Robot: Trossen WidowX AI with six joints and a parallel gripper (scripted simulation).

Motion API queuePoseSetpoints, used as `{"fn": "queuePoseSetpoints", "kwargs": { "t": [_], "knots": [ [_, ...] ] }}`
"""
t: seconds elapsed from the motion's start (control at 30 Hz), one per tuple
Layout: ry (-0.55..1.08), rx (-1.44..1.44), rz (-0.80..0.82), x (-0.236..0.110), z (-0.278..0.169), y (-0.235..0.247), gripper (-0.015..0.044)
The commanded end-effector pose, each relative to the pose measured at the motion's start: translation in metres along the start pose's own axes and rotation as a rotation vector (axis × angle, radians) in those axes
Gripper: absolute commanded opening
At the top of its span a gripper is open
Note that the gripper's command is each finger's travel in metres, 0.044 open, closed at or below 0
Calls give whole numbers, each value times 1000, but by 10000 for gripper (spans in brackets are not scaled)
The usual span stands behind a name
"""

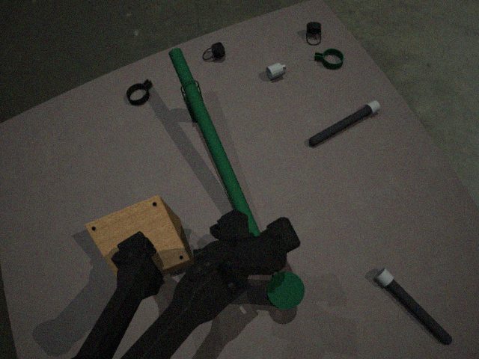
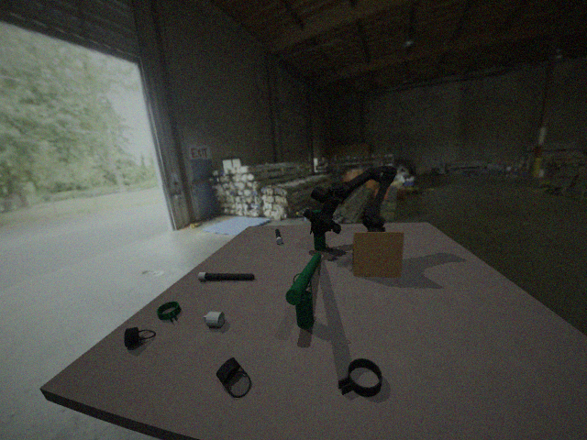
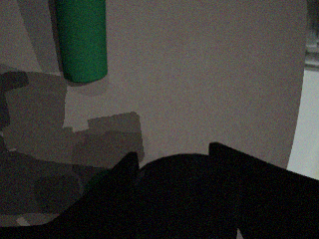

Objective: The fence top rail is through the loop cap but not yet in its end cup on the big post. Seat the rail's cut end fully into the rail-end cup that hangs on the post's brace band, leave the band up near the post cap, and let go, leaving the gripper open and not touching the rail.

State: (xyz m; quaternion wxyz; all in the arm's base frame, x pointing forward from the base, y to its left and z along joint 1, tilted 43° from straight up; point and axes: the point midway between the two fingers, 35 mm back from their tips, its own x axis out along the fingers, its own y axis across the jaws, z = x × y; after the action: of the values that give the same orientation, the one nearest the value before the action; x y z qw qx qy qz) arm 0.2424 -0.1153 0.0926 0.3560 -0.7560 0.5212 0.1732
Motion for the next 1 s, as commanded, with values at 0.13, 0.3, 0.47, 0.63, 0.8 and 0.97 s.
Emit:
{"fn": "queuePoseSetpoints", "kwargs": {
  "t": [0.13, 0.3, 0.47, 0.63, 0.8, 0.97],
  "knots": [
    [0, 0, 0, 0, 0, 0, 53],
    [0, 0, 0, 0, 0, 0, 184],
    [-2, 1, 2, -1, 2, -1, 315],
    [-7, 6, 6, -8, 12, -6, 440],
    [-8, 9, 9, -16, 22, -11, 440],
    [-4, 10, 7, -25, 32, -16, 440]
  ]
}}
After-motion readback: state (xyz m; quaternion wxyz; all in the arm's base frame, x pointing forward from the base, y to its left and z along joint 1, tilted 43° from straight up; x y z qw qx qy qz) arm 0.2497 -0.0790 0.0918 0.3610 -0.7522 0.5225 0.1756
